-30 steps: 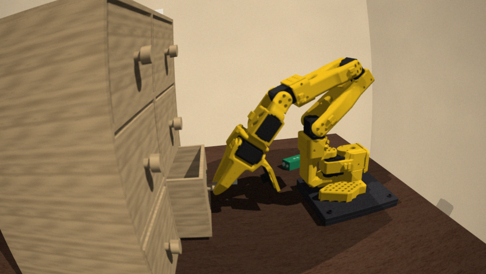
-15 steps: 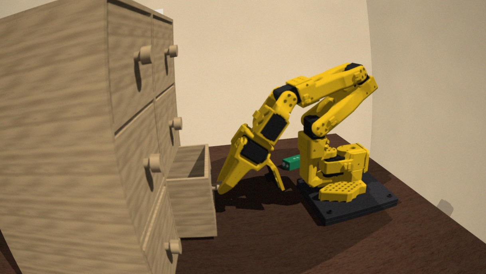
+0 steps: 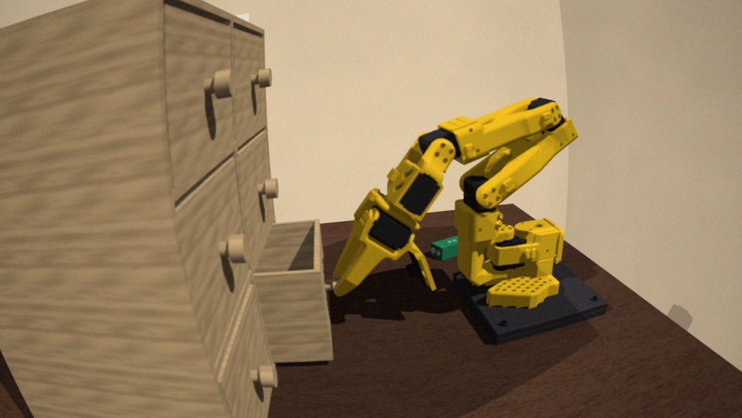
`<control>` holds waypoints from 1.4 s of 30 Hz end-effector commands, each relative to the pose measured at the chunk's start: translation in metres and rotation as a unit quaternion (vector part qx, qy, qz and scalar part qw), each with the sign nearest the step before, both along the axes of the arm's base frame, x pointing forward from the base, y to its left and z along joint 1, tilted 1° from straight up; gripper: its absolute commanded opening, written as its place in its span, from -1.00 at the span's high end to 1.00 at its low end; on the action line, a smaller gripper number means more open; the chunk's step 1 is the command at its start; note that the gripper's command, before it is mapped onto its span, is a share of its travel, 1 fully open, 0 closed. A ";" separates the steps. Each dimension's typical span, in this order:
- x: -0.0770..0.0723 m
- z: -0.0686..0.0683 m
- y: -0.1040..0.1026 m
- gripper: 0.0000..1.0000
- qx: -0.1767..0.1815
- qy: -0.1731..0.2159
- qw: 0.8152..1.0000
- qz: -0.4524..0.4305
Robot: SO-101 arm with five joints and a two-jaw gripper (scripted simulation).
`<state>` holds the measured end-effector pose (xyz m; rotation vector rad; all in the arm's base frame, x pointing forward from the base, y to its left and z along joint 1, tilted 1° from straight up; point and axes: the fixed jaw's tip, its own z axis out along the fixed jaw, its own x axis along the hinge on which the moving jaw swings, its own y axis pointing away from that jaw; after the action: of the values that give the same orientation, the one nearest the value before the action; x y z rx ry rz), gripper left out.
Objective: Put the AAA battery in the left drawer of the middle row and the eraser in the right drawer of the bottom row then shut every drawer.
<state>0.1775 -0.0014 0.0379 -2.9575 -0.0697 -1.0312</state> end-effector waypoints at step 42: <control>-0.017 -0.002 0.003 1.00 0.002 0.003 1.000 0.010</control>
<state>0.1637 -0.0010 0.0378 -2.9580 -0.0794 -1.0260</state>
